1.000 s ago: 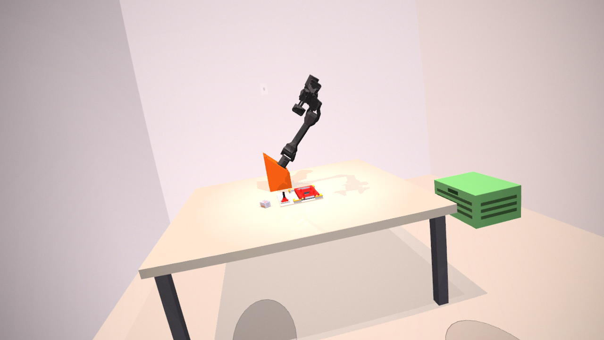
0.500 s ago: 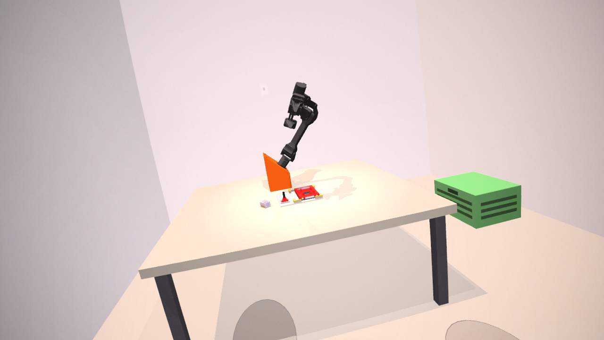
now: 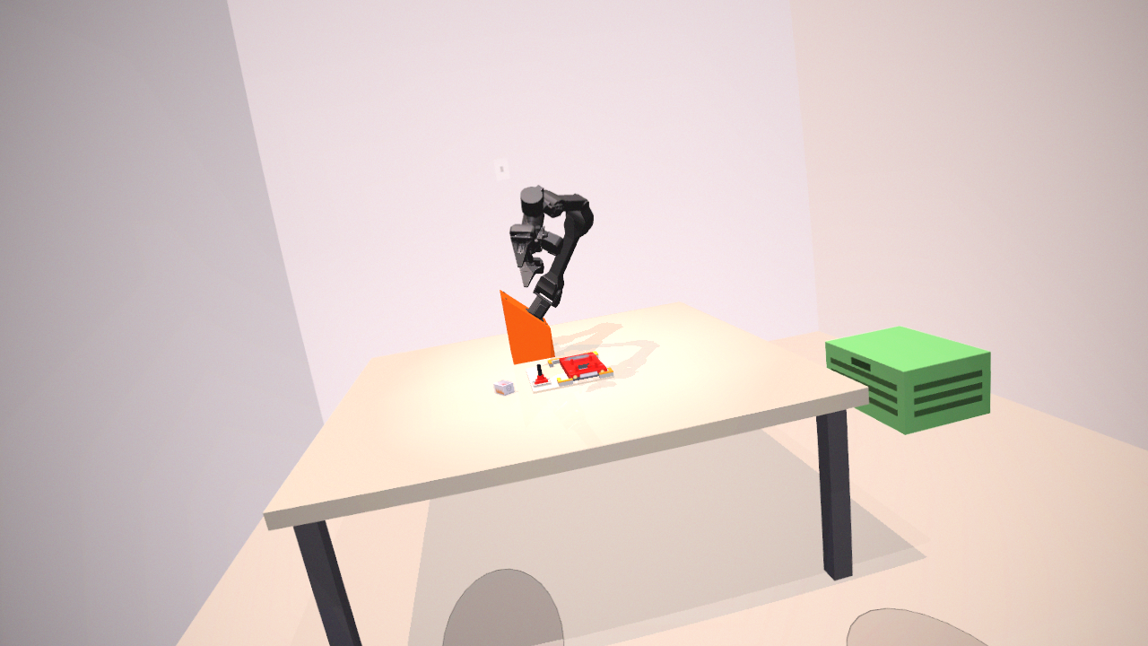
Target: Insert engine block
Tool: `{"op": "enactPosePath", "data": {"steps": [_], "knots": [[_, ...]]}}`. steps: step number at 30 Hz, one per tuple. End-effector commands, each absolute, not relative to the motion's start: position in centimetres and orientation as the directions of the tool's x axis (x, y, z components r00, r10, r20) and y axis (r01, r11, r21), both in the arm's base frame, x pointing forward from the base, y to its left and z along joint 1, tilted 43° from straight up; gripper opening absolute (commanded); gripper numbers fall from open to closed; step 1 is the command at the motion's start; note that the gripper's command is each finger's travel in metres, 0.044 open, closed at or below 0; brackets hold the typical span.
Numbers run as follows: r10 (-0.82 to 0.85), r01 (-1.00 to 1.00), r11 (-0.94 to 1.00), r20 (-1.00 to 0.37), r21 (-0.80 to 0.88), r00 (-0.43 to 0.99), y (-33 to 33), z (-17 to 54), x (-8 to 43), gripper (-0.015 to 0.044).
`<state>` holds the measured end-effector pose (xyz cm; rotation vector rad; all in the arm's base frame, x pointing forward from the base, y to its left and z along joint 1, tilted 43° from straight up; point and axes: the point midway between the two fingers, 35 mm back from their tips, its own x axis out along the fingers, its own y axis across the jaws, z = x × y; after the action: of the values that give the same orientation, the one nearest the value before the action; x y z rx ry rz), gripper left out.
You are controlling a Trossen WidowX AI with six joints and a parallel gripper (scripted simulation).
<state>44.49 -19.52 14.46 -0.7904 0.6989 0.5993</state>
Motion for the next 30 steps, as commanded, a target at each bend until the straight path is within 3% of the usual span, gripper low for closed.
{"op": "enactPosePath", "data": {"steps": [1, 15, 30], "knots": [[0.263, -0.723, 0.614, -0.782, -0.316, 0.566, -19.6, 11.6, 44.0, 0.0440], [0.466, -0.695, 0.705, -0.833, 0.144, 0.300, -18.0, 1.0, 40.5, 0.0440], [0.666, -0.497, 0.665, -0.744, 0.558, 0.057, -15.1, -6.9, 35.6, 0.0440]]}}
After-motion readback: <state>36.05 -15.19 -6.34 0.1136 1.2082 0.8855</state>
